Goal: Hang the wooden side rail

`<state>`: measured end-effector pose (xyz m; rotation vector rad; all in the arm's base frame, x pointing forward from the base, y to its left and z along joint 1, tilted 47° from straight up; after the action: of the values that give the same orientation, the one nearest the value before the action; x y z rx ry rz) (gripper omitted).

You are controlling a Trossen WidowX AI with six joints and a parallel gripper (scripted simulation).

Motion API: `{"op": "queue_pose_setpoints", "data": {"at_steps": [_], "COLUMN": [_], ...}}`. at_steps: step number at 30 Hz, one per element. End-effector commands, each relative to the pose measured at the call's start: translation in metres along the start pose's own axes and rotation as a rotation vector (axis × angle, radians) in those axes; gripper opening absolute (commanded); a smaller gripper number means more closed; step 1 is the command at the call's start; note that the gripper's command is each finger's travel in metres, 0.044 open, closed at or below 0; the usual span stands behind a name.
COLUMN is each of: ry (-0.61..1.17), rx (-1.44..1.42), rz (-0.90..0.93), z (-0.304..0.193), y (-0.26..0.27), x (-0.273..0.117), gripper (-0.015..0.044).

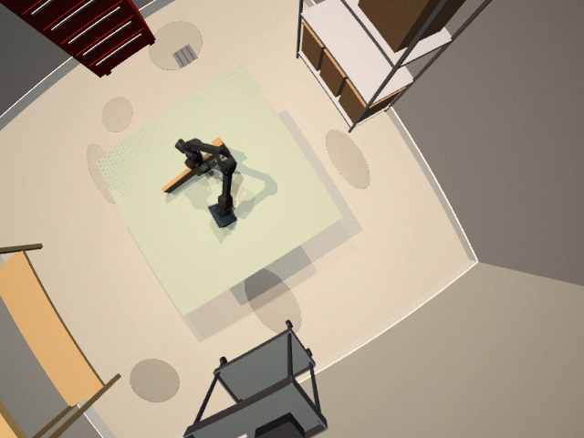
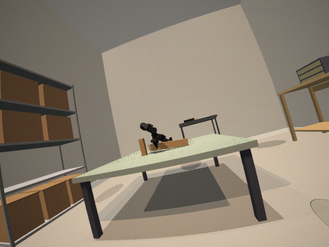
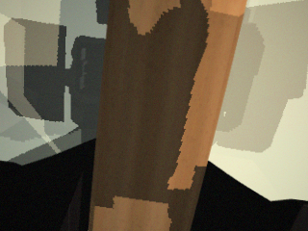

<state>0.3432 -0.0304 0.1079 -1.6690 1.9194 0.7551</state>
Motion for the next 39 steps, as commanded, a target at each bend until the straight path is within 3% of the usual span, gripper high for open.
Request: {"op": "queue_pose_setpoints", "data": {"at_steps": [1, 39], "ry": [-0.012, -0.012], "rx": [0.006, 0.006], "rz": [-0.013, -0.013], "z": [0.0002, -0.0018], "y": [-0.0013, 0.0011], "x": [-0.0061, -0.0065], "gripper": [0.0000, 0.0000]}}
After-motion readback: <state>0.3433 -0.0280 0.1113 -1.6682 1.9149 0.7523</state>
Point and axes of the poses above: the point midway between the two fingers, 35 mm back from their tips, its own x axis out along the fingers, its own y axis across the jaws, z = x × y, the point moved 8 cm from there along -x, back along the fingers, and after that the axes turned 4 degrees about -x, right-handed, at the moved point
